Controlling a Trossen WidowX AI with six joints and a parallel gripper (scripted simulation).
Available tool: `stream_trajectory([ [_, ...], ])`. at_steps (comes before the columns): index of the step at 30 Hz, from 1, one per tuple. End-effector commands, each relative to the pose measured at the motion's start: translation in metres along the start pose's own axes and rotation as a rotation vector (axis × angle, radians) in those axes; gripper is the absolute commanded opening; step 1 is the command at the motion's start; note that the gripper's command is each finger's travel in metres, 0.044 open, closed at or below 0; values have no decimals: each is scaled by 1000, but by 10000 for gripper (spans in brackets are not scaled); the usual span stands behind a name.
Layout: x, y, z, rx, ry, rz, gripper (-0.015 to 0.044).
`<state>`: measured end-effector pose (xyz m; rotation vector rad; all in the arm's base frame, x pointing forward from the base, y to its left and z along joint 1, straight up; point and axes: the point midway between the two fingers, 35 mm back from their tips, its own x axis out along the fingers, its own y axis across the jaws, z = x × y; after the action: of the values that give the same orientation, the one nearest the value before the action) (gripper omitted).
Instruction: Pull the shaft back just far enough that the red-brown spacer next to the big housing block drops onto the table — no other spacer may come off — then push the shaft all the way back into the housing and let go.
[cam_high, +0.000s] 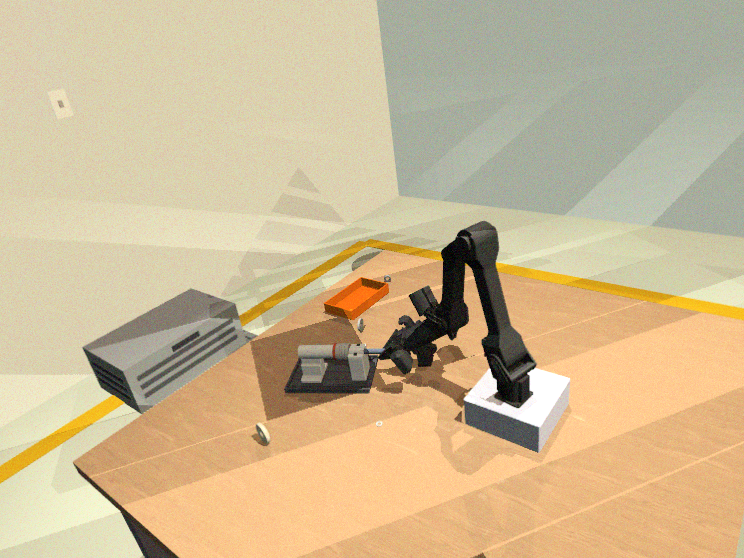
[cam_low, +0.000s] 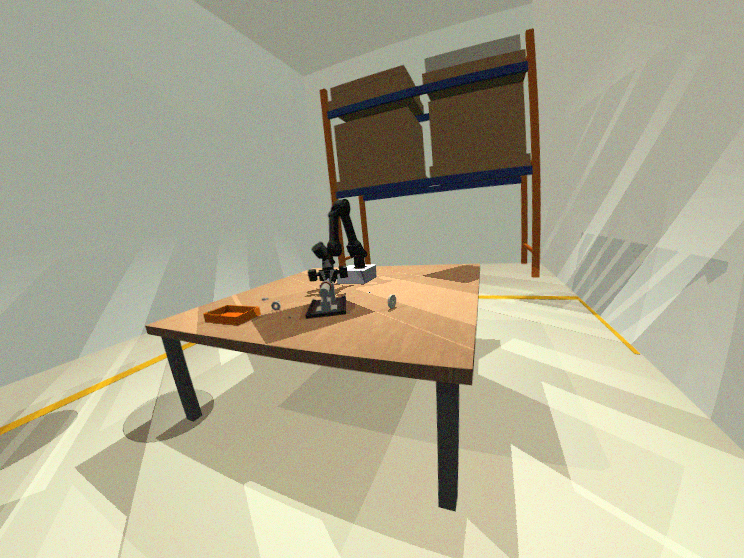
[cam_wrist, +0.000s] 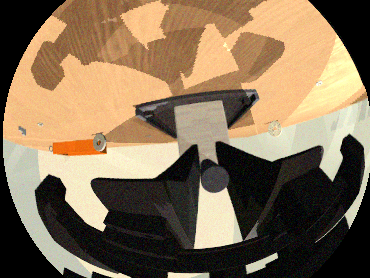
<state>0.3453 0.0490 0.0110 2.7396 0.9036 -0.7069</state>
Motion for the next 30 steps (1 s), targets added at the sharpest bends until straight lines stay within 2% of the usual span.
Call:
stream_trajectory([
  [1,-1,0,0,-4,0,-1,0],
  [30,-3,0,2,-4,0,-1,0],
])
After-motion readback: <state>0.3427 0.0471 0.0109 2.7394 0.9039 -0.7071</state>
